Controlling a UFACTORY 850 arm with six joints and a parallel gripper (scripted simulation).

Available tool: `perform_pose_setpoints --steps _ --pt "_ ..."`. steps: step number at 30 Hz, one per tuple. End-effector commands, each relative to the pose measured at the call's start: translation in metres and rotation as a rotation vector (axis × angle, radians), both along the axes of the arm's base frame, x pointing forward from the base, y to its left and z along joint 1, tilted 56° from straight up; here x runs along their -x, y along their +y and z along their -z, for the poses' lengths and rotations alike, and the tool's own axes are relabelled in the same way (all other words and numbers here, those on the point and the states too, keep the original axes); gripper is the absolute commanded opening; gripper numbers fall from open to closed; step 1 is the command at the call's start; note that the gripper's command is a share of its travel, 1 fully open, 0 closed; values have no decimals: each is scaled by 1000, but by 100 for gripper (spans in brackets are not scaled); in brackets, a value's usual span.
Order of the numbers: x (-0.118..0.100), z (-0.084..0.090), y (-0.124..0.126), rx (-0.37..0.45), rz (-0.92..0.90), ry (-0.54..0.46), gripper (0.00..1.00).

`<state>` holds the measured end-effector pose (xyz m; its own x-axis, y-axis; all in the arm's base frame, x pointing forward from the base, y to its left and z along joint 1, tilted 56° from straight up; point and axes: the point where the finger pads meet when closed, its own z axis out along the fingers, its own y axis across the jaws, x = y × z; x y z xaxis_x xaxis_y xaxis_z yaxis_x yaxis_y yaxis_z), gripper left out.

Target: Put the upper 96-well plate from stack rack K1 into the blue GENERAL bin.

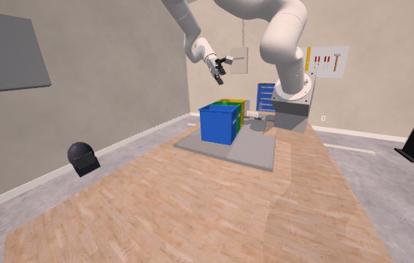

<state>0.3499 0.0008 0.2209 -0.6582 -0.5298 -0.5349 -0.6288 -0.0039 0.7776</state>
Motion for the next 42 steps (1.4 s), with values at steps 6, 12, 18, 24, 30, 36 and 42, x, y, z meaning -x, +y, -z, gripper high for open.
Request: perform_pose_setpoints --steps 6,12,18,24,30,36,42 --pt "-11 31 -17 -86 -3 -220 100" --pt "-14 44 -24 -115 -7 -316 100" --pt "-18 62 -34 -146 -14 -435 100" --pt "-21 83 -46 -176 -26 -578 100" --pt "-22 96 -53 -192 -37 -676 100" --pt "-24 115 -63 -208 -53 -792 100" --pt "-24 134 -73 -220 -76 -928 100"
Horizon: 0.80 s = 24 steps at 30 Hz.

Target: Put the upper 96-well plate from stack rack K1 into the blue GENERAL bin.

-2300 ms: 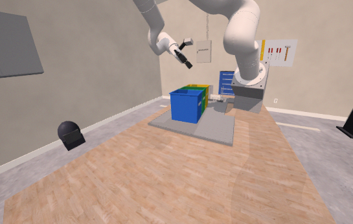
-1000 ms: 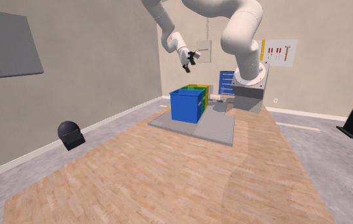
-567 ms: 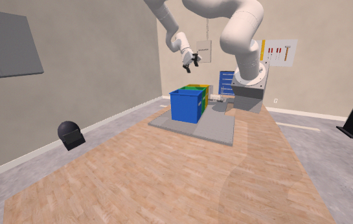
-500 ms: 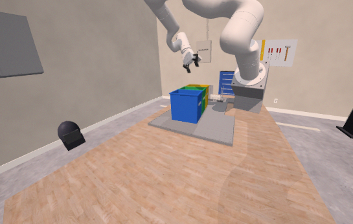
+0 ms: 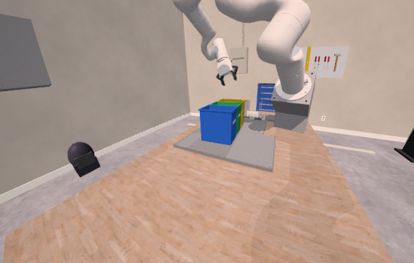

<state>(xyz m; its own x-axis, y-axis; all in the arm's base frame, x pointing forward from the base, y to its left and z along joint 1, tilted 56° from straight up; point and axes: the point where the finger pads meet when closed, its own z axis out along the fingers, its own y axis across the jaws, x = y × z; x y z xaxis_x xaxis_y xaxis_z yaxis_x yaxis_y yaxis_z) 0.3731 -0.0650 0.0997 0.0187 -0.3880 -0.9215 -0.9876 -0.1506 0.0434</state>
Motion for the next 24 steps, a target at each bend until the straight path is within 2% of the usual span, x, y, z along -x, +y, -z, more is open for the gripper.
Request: perform_pose_setpoints --steps 1,3,8,10,15,20,23,24 --pt "-1 15 -9 -10 -7 -102 100" --pt "-1 15 -9 -10 -7 -102 100" --pt "0 35 -19 -12 -24 -239 100" --pt "0 37 -20 -12 -24 -243 100" --pt "2 57 -30 -9 -44 -379 100" --pt "3 64 -33 -6 -51 -415 100" --pt "5 77 -39 1 -69 -513 100" --pt "6 82 -41 2 -70 -519 100"
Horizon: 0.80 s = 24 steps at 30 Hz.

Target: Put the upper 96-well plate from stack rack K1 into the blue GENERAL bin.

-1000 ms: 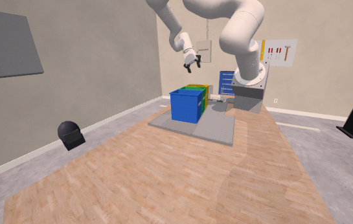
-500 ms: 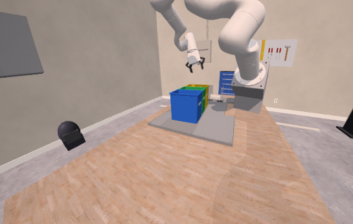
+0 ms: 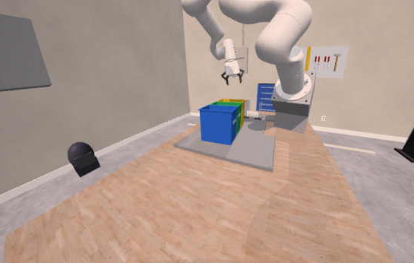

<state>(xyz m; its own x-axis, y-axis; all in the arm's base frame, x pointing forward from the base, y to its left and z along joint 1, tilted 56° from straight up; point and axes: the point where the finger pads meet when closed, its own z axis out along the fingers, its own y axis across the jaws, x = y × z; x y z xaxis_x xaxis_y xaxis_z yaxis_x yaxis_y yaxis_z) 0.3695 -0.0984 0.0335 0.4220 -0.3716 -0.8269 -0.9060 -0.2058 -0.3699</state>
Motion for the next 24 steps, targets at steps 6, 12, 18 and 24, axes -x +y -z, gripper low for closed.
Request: perform_pose_setpoints --steps 6,12,18,24 --pt "5 31 -15 17 -29 -190 100" --pt "9 49 -23 33 -50 -290 100" --pt "15 70 -31 57 -82 -419 100" --pt "21 88 -38 79 -109 -514 100"
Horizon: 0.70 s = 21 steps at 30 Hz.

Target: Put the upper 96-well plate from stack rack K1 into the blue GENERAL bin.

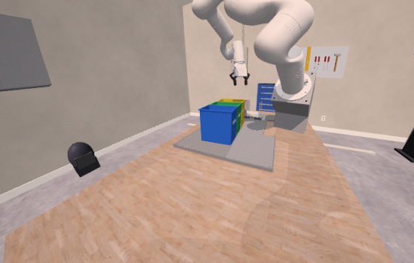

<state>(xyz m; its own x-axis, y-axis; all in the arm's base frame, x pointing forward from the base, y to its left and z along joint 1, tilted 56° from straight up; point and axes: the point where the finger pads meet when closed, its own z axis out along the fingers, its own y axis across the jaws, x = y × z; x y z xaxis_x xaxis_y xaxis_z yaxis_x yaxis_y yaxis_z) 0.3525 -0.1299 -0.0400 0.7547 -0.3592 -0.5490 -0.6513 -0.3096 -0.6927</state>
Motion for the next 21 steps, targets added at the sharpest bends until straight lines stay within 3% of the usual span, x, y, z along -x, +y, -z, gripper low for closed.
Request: perform_pose_setpoints --steps 1,6,9,21 --pt "6 19 -8 27 -26 -118 100" --pt "8 26 -10 35 -35 -150 100" --pt "13 39 -15 62 -63 -242 100" --pt "30 77 -25 120 -127 -419 100"
